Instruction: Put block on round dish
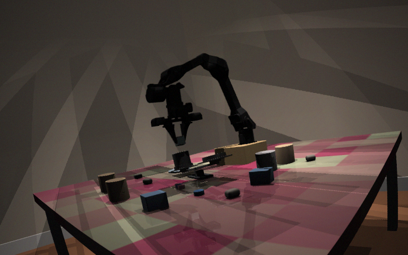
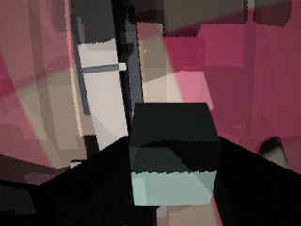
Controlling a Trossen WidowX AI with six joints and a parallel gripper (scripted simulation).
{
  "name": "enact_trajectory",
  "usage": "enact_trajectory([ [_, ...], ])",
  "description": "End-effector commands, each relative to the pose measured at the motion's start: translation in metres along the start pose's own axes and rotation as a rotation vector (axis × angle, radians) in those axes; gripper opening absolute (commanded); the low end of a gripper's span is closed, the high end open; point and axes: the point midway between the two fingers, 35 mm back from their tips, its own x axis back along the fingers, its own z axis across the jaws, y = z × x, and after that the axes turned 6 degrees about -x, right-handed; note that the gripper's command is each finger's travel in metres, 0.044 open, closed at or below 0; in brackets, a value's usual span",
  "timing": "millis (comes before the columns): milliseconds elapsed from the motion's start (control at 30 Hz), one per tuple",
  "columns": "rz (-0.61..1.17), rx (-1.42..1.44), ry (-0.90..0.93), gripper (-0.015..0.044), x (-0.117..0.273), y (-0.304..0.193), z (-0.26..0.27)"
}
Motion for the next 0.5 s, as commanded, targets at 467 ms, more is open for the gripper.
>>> enact_trajectory([
  [467,0.009,0.005,-0.011,0.0,-0.014,-0.066,-0.008],
])
